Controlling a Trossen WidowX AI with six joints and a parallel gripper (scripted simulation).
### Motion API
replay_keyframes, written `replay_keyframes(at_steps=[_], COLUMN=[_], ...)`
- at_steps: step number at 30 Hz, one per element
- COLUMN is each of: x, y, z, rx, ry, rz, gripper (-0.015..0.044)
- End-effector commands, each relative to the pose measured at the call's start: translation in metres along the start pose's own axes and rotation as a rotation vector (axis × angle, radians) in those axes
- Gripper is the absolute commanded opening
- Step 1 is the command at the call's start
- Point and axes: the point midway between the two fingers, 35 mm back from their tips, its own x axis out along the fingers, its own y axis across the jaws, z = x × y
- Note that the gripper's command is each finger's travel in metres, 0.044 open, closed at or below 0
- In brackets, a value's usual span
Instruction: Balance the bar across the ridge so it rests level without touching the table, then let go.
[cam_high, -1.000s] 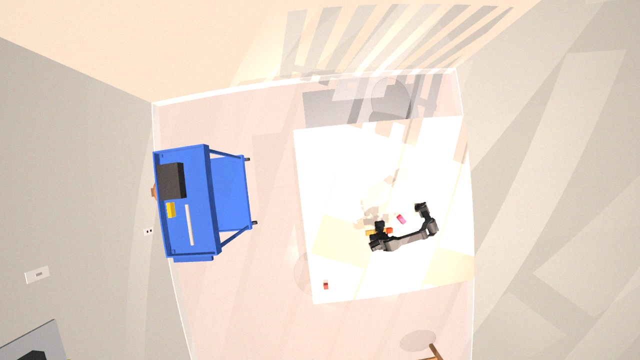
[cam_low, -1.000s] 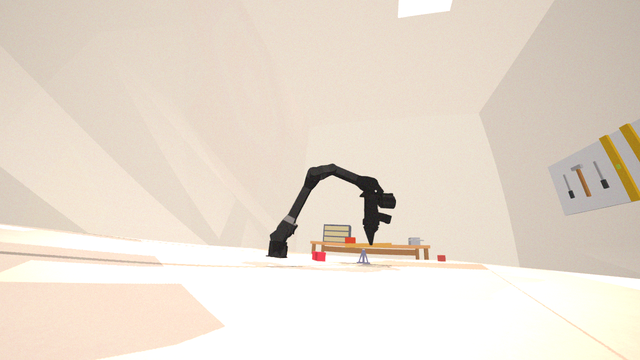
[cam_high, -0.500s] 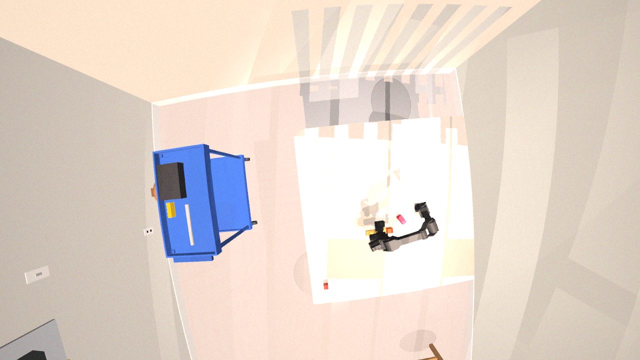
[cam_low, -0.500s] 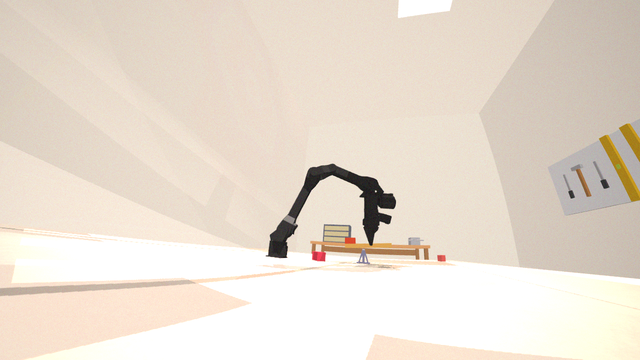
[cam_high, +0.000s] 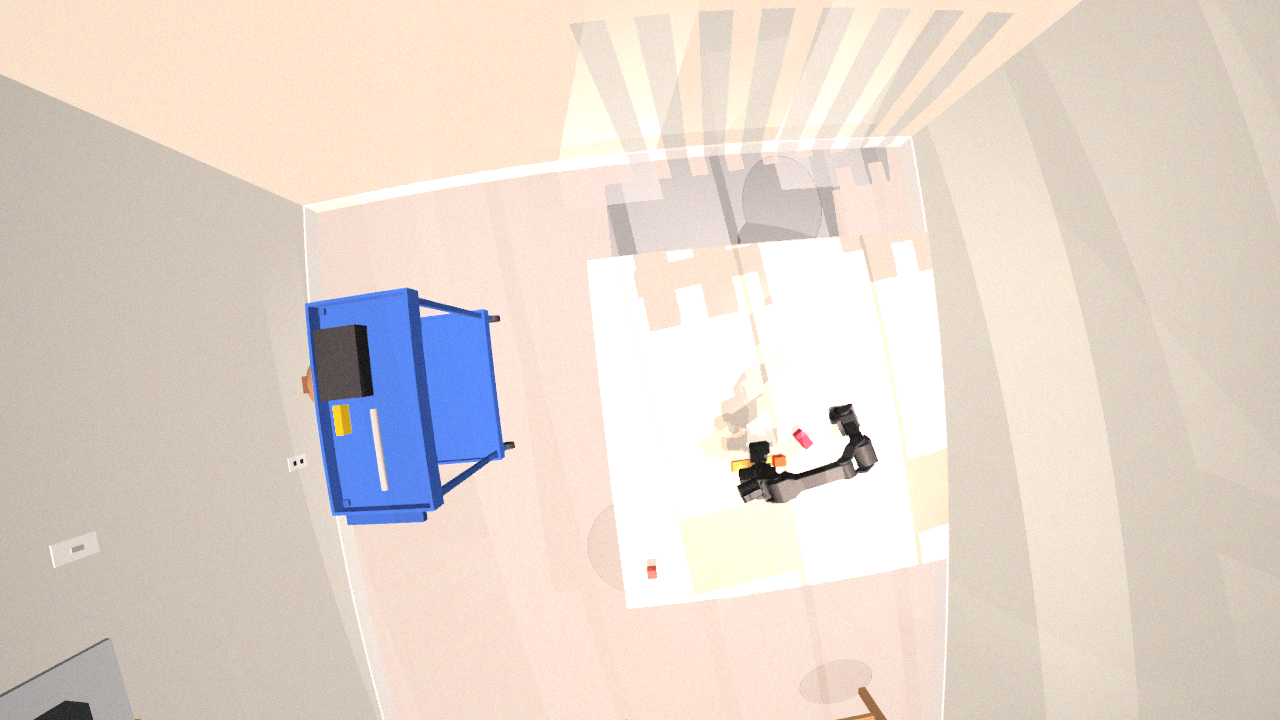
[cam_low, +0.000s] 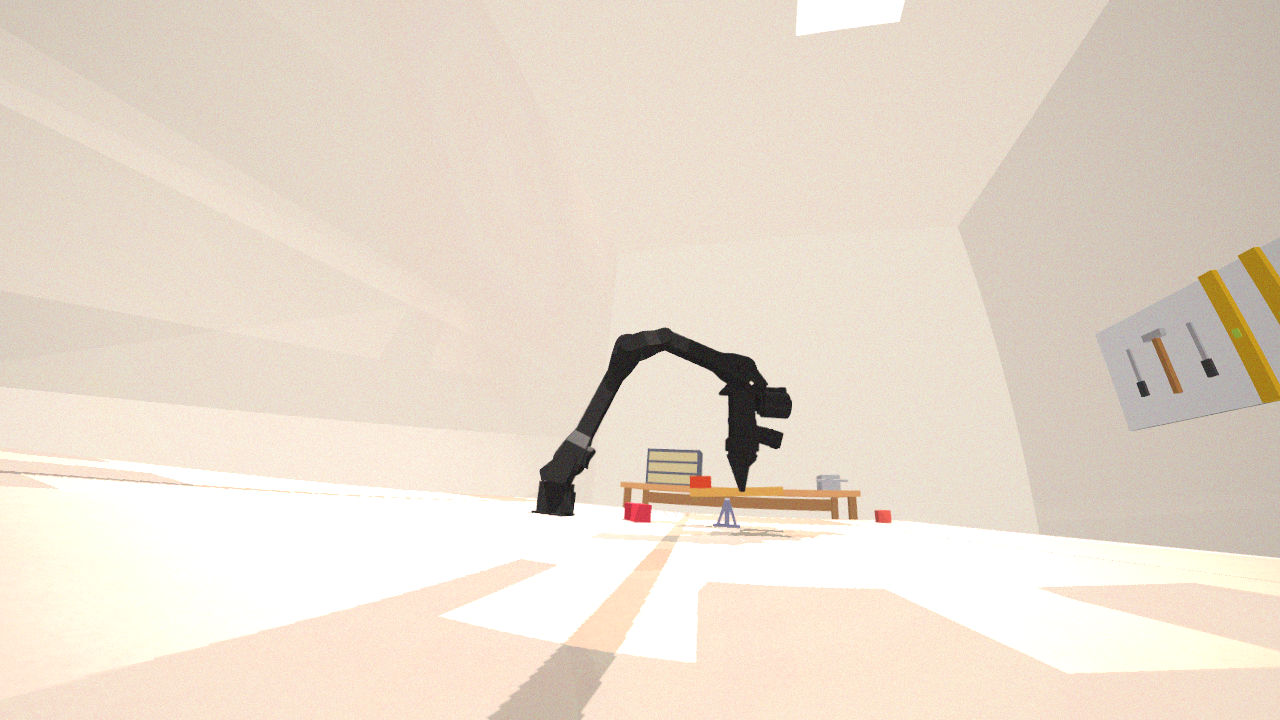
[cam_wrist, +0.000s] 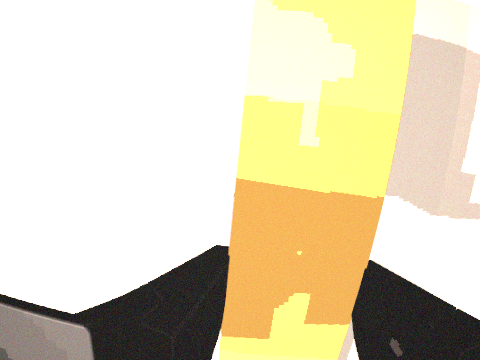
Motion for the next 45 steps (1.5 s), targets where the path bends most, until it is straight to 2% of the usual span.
replay_keyframes(at_steps=[1, 45], x=[0.0015, 0.0052], y=[-0.0006, -0.0006], z=[-0.0003, -0.0006], rx=[0.002, 0.002], ry=[0.002, 0.002], rz=[-0.004, -0.004], gripper=[0.0, 0.0])
